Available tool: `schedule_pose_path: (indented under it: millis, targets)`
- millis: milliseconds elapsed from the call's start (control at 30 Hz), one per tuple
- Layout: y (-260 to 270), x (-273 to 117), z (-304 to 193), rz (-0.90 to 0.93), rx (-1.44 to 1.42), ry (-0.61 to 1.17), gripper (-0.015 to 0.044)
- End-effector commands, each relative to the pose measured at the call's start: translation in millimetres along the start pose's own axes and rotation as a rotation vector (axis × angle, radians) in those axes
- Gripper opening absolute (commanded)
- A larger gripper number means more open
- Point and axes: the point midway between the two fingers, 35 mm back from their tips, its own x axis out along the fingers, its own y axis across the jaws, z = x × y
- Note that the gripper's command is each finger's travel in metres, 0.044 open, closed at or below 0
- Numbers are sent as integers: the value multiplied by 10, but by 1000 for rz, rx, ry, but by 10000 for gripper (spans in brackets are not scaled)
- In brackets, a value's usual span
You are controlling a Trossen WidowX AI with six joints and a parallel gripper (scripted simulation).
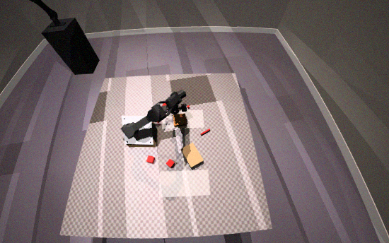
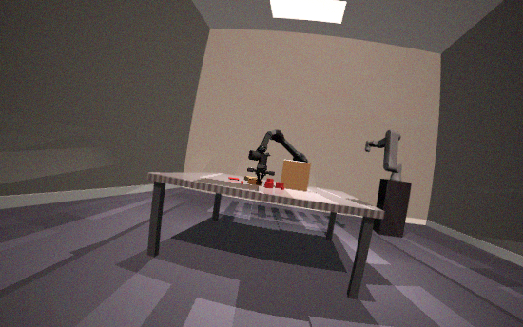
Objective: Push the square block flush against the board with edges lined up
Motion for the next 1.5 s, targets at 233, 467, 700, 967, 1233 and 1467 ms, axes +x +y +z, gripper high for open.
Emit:
schedule_pose_path:
  millis: [233,467,700,967,1233,1467]
  targets:
    - [7,18,-100,3,-4,9,0]
    - [1,17,-146,3,-4,9,0]
    - [-5,17,-192,3,-4,9,0]
    - [-12,16,-245,3,-4,9,0]
    - [-20,16,-297,3,-4,9,0]
    - [-26,15,-344,3,-4,9,0]
